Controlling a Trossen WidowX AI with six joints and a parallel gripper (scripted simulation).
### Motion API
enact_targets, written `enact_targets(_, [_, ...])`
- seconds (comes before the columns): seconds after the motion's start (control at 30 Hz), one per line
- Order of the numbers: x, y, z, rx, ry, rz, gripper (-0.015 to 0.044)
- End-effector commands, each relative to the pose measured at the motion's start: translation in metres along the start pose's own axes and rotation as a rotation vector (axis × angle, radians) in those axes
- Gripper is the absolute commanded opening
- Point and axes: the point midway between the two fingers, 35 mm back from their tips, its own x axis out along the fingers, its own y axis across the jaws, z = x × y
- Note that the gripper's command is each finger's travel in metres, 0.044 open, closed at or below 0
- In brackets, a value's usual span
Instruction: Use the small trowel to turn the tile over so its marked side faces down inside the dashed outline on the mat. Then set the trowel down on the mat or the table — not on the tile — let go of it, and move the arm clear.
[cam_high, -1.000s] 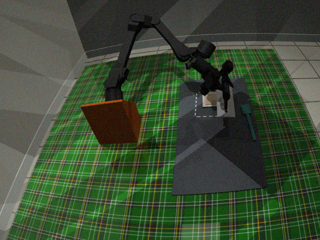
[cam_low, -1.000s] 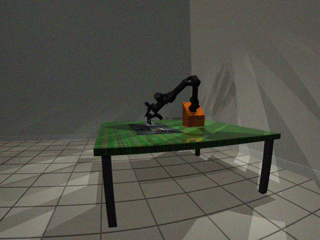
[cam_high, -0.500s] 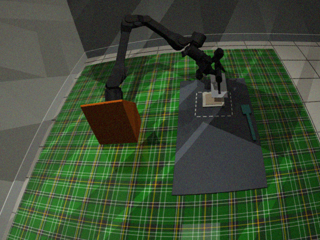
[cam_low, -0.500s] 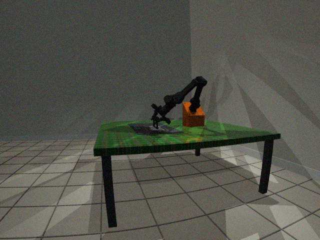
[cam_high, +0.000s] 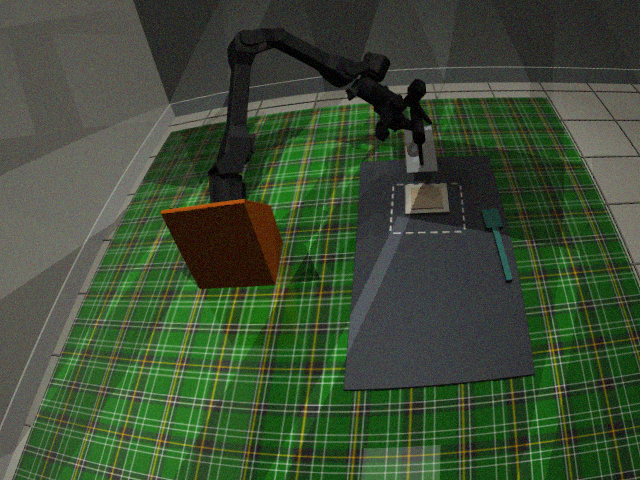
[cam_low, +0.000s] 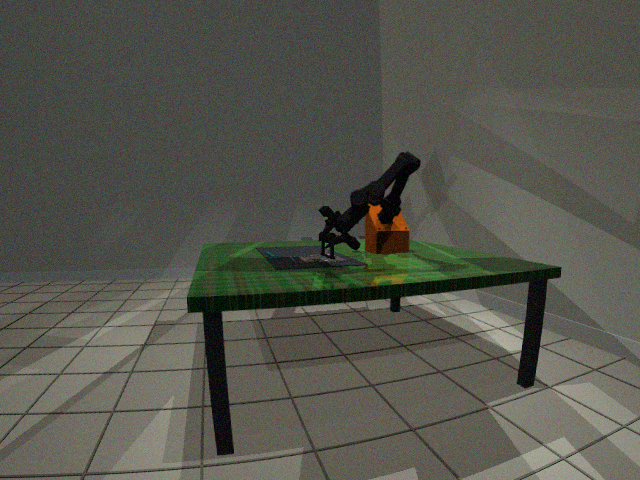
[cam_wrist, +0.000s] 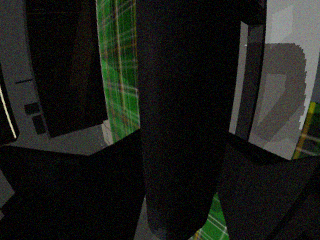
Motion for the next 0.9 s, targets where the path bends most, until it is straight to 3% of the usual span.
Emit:
enact_targets(0.0, [-0.002, 0.007, 0.0, 0.01, -0.004, 0.023, 0.0])
enact_targets(0.87, [0.024, -0.021, 0.0, 0.012, -0.004, 0.022, 0.0])
